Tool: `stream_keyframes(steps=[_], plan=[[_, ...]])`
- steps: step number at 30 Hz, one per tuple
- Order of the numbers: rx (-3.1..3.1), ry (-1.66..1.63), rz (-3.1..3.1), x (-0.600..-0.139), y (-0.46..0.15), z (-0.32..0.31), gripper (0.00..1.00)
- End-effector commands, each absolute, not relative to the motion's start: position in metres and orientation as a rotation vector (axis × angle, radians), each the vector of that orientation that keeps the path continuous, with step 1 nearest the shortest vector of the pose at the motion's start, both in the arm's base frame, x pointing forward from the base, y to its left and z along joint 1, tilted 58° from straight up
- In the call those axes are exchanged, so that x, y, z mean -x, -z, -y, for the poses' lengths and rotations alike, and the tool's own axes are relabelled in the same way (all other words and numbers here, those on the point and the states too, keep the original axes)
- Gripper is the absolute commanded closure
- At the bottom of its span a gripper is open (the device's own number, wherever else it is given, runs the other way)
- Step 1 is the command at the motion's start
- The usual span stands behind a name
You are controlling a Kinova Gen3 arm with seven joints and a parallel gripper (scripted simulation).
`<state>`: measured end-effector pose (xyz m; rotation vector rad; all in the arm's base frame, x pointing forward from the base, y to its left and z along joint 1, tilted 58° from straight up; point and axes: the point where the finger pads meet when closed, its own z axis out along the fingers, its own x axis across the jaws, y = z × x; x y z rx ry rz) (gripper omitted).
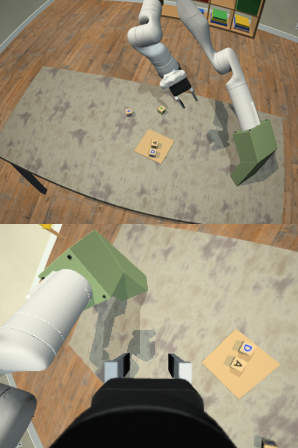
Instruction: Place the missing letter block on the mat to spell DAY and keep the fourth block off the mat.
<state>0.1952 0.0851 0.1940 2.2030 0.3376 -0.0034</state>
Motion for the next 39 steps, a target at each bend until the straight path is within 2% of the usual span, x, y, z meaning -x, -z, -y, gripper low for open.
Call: stream_keyframes(steps=[1,23,32,34,39], plan=[[-2.203,0.003,-0.339,-0.195,-0.194,-0.086,0.0],[-2.2,-0.013,-0.339,-0.201,-0.192,-0.084,0.0],[-2.167,-0.158,-0.361,-0.259,-0.178,-0.073,0.0],[-2.167,-0.158,-0.361,-0.259,-0.178,-0.073,0.0],[-2.129,-0.277,-0.412,-0.311,-0.166,-0.063,0.0]])
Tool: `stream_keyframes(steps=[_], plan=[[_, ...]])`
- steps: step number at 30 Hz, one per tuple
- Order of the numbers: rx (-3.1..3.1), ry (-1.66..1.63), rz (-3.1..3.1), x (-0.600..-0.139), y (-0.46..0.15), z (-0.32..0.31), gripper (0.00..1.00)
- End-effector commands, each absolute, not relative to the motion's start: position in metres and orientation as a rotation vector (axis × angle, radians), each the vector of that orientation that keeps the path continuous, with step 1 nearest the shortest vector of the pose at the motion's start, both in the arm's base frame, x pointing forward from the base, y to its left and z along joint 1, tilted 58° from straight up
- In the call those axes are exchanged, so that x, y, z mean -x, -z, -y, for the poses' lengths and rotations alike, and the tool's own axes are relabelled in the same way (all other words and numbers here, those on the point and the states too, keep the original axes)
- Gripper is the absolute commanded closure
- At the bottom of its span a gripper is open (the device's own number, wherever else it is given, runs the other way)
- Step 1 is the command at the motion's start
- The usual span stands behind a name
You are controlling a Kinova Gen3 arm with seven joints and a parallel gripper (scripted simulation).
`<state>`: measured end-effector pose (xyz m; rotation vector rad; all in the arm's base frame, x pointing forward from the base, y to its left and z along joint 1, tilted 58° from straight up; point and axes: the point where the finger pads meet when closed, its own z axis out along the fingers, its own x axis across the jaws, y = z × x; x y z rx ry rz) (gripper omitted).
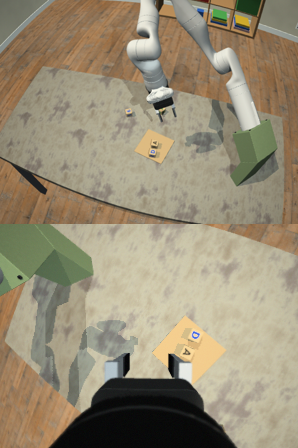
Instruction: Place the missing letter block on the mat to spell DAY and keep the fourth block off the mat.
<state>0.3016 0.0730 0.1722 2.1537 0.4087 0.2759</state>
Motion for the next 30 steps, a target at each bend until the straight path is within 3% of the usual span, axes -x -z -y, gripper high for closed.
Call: stream_keyframes(steps=[1,10,30], plan=[[-2.121,-0.3,-0.427,-0.322,-0.164,-0.061,0.0],[-2.055,-0.435,-0.605,-0.397,-0.136,-0.046,0.0],[-2.027,-0.456,-0.757,-0.427,-0.11,-0.038,0.0]])
